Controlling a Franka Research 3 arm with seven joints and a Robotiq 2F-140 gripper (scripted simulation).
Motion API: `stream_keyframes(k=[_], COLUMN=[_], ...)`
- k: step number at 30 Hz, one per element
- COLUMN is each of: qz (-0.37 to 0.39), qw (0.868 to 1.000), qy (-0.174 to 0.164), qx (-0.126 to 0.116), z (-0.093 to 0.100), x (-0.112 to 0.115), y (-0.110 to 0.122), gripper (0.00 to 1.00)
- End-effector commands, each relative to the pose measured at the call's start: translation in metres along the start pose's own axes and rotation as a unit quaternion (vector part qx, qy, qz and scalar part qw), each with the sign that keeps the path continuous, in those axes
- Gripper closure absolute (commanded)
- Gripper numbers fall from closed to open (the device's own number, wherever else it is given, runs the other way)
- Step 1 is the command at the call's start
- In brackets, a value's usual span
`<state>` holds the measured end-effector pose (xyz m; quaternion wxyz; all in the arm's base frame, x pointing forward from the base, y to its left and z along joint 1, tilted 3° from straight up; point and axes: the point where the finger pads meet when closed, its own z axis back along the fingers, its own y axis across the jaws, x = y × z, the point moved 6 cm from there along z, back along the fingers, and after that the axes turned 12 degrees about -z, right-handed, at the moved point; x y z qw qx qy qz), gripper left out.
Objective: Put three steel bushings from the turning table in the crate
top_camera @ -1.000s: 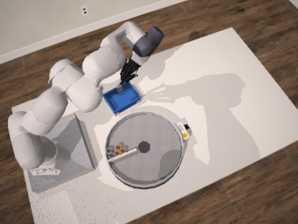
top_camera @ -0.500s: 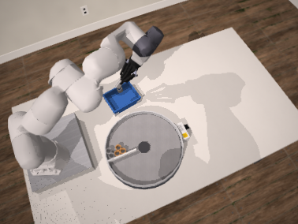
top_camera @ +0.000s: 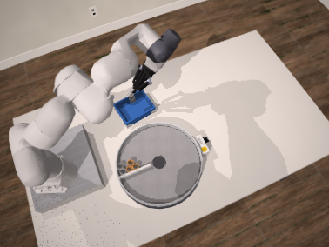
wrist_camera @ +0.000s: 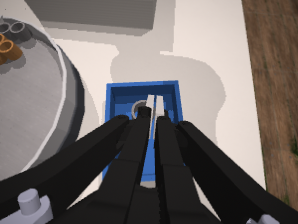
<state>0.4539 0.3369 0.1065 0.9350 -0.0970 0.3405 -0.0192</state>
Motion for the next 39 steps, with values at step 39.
stream_keyframes(k=[39], qz=[-0.003], qw=[1.000], qy=[0.002], qx=[0.001], z=[-0.043], x=[0.033], y=[0.008], gripper=[1.00])
